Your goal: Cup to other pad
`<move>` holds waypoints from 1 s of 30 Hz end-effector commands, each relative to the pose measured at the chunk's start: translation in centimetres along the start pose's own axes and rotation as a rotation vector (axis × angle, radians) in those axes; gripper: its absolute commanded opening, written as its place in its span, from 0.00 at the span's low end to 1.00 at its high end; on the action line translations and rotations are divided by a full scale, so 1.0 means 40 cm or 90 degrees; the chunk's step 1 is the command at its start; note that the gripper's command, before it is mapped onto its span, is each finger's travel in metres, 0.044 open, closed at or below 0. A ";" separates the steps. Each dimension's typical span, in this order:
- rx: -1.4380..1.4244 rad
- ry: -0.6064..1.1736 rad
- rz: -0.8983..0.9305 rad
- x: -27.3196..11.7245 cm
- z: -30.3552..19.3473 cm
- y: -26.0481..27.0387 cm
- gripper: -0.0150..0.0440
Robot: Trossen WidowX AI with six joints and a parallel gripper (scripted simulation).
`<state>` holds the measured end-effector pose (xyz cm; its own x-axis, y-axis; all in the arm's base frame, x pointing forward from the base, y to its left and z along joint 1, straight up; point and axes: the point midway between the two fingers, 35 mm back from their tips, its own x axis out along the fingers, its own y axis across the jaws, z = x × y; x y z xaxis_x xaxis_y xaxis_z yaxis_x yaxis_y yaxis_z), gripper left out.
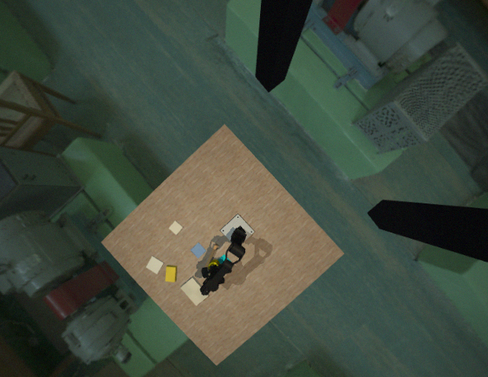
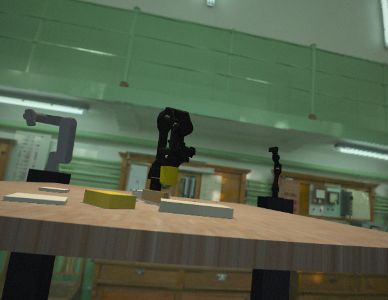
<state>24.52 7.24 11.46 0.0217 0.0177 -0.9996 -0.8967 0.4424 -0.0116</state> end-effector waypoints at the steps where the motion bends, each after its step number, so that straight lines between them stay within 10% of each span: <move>1: 0.002 0.002 -0.002 -0.001 0.009 0.016 0.25; 30: 0.002 0.001 0.000 0.001 0.070 0.113 0.25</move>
<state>21.75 11.68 11.57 0.0181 0.0209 -0.9996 -0.8976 0.4408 -0.0070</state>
